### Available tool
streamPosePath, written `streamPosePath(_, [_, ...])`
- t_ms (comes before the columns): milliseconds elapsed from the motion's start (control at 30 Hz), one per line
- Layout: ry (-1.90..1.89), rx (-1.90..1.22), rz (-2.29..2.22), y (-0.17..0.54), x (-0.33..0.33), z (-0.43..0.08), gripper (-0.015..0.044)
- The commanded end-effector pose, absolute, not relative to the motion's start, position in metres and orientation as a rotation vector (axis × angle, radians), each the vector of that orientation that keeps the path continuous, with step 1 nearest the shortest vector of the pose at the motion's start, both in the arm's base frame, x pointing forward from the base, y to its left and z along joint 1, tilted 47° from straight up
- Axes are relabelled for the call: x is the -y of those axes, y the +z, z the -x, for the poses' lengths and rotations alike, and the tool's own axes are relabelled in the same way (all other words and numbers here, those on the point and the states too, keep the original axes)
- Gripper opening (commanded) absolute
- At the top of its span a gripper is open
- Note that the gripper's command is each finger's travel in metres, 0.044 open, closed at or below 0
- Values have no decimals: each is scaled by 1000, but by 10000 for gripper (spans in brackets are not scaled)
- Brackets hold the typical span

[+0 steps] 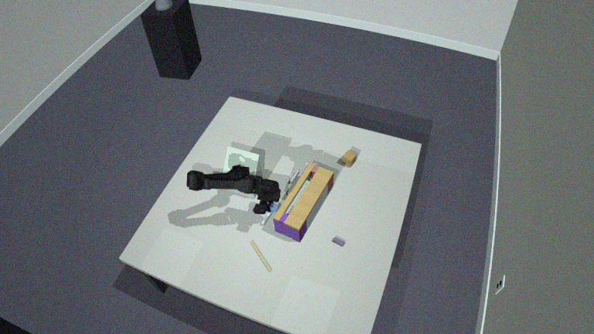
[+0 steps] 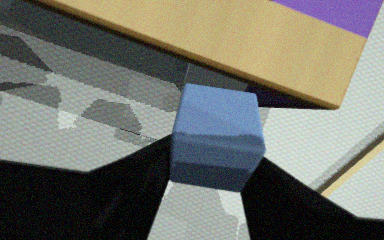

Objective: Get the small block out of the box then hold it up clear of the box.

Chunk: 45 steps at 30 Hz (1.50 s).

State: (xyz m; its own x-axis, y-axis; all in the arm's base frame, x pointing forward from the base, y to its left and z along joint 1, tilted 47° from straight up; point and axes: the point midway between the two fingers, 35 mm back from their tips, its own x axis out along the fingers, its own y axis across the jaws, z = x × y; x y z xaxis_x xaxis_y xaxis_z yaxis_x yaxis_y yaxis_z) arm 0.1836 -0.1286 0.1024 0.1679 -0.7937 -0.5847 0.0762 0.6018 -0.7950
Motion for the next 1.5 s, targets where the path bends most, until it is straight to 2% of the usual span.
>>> streamPosePath(0, [-627,-1307,832,107,127,-187,0])
streamPosePath(767, [-15,-1603,1638,118,113,-194,0])
streamPosePath(1467, [698,-1730,2327,130,99,-202,0])
